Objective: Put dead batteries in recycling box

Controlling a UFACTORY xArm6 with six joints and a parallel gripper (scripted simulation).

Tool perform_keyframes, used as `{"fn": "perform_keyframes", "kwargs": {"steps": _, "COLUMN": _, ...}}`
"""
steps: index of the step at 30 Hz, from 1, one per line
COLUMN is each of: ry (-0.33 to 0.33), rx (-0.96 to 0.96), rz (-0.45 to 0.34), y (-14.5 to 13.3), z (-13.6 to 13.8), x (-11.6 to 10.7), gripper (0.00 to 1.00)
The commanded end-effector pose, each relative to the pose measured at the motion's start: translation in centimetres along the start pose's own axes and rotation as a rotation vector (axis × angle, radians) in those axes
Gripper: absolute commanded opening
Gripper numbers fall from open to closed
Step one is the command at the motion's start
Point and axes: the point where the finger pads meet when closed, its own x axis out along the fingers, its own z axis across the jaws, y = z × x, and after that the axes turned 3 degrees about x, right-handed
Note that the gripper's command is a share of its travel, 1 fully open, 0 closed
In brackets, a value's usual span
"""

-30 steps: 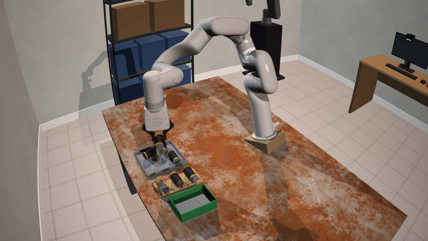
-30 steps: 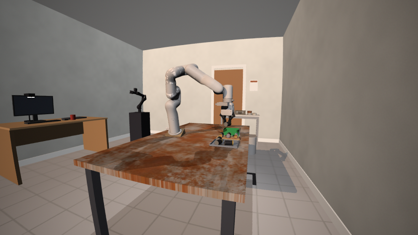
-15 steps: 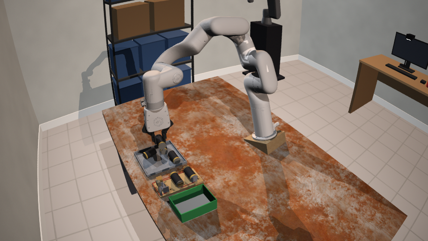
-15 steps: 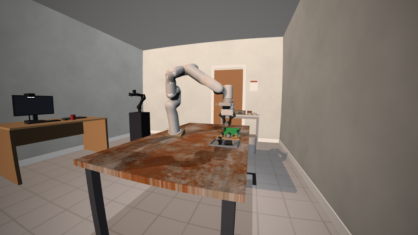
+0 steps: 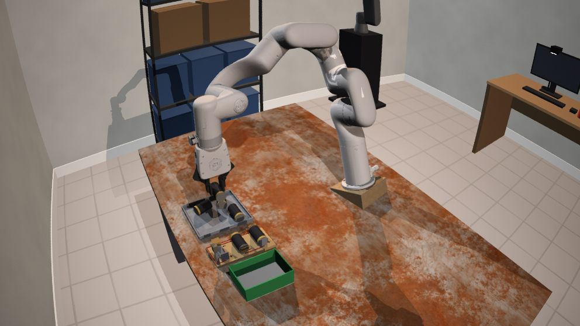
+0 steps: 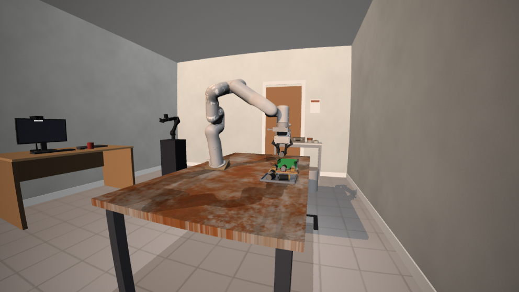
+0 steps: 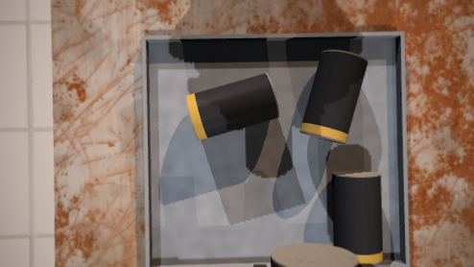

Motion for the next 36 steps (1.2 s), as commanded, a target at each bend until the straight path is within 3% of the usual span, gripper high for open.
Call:
{"fn": "perform_keyframes", "kwargs": {"steps": 1, "ry": 0.005, "rx": -0.010, "rz": -0.001, "y": 0.0, "z": -0.1, "x": -0.2, "gripper": 0.28}}
{"fn": "perform_keyframes", "kwargs": {"steps": 14, "ry": 0.005, "rx": -0.011, "rz": -0.001, "y": -0.2, "z": -0.2, "x": -0.2, "gripper": 0.28}}
{"fn": "perform_keyframes", "kwargs": {"steps": 19, "ry": 0.005, "rx": -0.011, "rz": -0.001, "y": -4.8, "z": -2.2, "x": -0.2, "gripper": 0.28}}
{"fn": "perform_keyframes", "kwargs": {"steps": 21, "ry": 0.005, "rx": -0.011, "rz": -0.001, "y": -4.8, "z": -2.2, "x": -0.2, "gripper": 0.28}}
{"fn": "perform_keyframes", "kwargs": {"steps": 27, "ry": 0.005, "rx": -0.011, "rz": -0.001, "y": -11.3, "z": -5.0, "x": -0.2, "gripper": 0.28}}
{"fn": "perform_keyframes", "kwargs": {"steps": 36, "ry": 0.005, "rx": -0.011, "rz": -0.001, "y": -12.3, "z": -5.4, "x": -0.2, "gripper": 0.28}}
